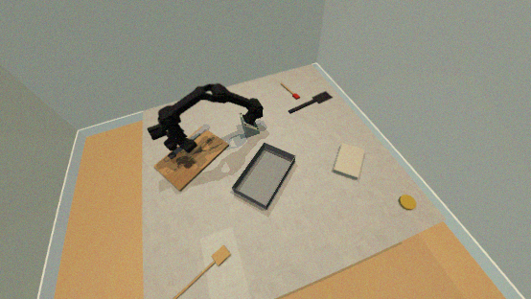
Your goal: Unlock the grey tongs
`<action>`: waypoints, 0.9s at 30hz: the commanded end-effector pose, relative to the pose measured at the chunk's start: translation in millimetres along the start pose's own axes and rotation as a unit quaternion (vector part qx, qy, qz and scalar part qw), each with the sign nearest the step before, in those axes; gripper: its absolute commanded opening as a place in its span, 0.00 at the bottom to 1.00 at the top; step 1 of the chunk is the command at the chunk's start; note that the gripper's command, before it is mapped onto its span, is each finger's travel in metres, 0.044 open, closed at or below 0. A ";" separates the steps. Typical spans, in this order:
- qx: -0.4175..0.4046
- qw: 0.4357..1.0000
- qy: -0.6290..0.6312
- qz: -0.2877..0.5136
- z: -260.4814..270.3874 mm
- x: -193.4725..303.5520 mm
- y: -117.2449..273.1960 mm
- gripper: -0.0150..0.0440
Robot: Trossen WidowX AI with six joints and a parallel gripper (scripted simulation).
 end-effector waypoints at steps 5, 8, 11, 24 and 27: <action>-0.003 1.000 -0.002 0.002 1.3 1.7 -15.8 0.00; -0.003 1.000 -0.002 0.002 1.6 2.1 -20.7 0.00; -0.003 1.000 -0.002 0.002 1.9 2.7 -25.6 0.00; -0.001 1.000 0.000 0.001 1.4 2.4 -26.9 0.22; -0.001 1.000 0.000 0.001 1.4 2.4 -26.9 0.36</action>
Point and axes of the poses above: the point midway between the two fingers, 35 mm back from their tips, its own y axis back along the fingers, its own z axis across the jaws, x = y × z, the point moved 7 cm from there along y, back along the fingers, and after that the axes turned 9 degrees about y, right-handed, at the moved point
